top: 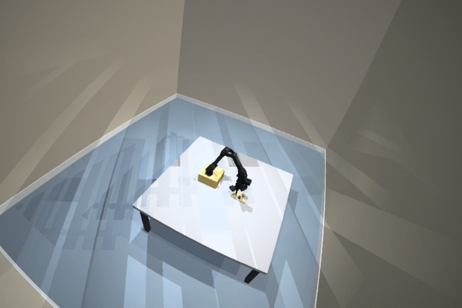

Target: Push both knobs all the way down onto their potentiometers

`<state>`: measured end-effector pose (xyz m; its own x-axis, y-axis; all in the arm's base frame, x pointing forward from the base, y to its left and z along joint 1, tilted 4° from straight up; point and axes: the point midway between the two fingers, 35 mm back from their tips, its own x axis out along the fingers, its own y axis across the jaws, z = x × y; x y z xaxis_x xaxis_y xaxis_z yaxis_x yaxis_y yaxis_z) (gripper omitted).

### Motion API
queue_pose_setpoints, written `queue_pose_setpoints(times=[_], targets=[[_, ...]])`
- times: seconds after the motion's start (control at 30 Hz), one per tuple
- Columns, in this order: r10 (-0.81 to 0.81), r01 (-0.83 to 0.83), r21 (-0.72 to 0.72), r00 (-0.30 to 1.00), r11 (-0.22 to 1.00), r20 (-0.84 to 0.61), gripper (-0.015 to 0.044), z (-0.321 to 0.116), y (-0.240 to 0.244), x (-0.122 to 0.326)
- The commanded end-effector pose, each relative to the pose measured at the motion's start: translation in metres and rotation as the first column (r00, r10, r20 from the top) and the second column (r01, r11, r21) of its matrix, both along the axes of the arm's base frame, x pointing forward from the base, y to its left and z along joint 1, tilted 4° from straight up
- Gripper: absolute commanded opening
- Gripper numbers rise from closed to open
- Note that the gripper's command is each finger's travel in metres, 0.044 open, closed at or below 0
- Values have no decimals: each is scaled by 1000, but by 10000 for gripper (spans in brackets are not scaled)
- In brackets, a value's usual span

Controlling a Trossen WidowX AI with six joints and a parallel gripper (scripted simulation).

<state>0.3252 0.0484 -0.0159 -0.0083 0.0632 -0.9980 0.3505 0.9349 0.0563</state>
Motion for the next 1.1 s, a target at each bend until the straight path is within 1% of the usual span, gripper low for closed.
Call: queue_pose_setpoints(times=[0.0, 1.07], targets=[[-1, 1, -1, 1000, 1000, -3, 0, -10, 1, 1], [-1, 1, -1, 1000, 1000, -3, 0, -13, 1, 1]])
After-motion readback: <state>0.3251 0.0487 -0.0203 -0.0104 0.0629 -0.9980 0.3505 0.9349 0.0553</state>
